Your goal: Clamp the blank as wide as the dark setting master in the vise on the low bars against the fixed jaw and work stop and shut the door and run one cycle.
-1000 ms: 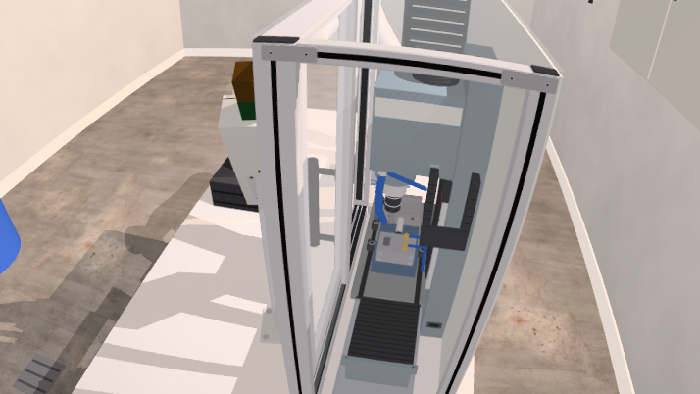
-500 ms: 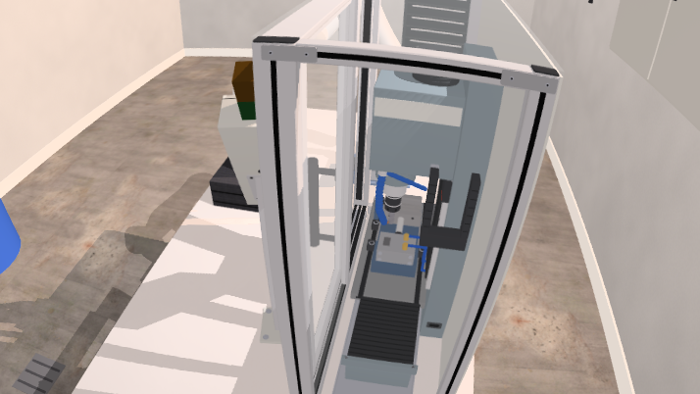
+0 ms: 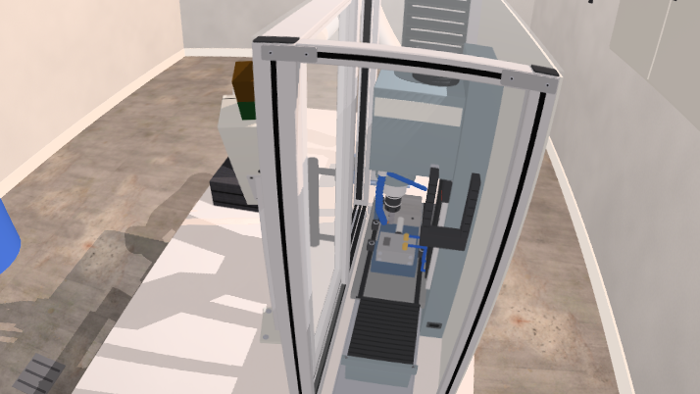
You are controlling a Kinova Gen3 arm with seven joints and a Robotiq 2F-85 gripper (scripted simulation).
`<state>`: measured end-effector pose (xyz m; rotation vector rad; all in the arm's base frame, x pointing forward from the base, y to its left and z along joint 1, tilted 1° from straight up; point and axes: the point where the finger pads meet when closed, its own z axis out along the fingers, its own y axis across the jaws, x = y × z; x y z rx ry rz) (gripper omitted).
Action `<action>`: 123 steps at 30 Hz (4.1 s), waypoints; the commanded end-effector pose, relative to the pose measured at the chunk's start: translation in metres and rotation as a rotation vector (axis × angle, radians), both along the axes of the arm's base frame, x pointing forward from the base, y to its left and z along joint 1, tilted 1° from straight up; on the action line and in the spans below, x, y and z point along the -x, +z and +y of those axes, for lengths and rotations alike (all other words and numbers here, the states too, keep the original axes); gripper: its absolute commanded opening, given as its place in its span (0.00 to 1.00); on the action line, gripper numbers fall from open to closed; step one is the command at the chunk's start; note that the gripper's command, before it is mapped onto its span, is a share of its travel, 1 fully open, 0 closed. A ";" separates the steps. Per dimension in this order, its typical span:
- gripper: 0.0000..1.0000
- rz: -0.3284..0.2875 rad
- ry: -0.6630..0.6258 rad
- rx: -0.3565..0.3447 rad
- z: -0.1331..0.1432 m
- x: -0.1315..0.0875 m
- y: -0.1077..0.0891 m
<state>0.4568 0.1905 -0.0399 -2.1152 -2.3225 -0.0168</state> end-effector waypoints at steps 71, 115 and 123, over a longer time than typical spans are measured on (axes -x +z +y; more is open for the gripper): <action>1.00 -0.002 0.000 -0.001 0.000 -0.001 0.000; 1.00 -0.002 0.000 -0.001 0.000 0.000 0.085; 1.00 -0.002 0.000 -0.001 0.000 0.000 0.085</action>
